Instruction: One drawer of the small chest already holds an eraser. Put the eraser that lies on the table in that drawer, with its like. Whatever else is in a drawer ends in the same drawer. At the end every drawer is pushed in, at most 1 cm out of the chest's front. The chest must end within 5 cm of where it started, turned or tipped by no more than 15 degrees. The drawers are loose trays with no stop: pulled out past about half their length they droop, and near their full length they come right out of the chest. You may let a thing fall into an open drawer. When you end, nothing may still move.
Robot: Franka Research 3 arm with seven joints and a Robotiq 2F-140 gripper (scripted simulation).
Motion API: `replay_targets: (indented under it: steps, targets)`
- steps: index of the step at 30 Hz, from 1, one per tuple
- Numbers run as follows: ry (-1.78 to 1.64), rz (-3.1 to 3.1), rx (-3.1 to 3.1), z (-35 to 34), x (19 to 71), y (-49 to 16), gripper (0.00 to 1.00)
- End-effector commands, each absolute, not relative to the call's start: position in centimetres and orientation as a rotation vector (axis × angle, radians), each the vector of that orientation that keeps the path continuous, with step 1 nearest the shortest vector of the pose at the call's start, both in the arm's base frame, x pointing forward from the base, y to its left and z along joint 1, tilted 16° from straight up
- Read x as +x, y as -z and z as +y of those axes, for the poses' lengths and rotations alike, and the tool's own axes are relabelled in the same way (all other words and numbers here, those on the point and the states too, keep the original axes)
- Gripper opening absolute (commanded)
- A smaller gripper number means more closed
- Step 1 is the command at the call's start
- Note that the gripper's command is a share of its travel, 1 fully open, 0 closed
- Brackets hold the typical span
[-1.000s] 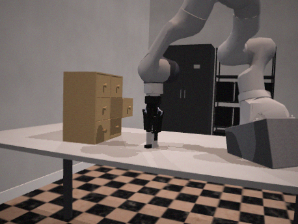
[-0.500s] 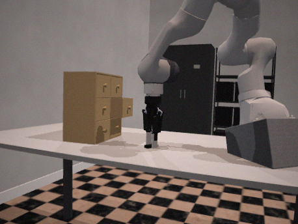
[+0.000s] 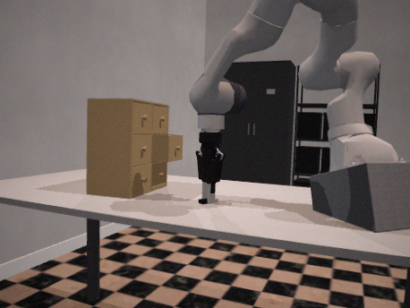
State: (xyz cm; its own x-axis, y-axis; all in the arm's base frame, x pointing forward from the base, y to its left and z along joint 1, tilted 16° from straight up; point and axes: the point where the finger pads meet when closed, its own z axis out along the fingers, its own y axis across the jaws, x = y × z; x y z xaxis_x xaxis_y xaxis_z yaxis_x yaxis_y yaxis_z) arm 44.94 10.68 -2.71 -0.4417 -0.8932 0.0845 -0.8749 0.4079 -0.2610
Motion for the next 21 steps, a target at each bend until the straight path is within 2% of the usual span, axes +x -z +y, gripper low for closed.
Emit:
replay_targets:
  steps: [1,21]
  targets:
    - [0.414,2.574,-1.627,10.7,45.0,2.8,0.11]
    - [0.414,2.574,-1.627,10.9,44.7,1.3,0.11]
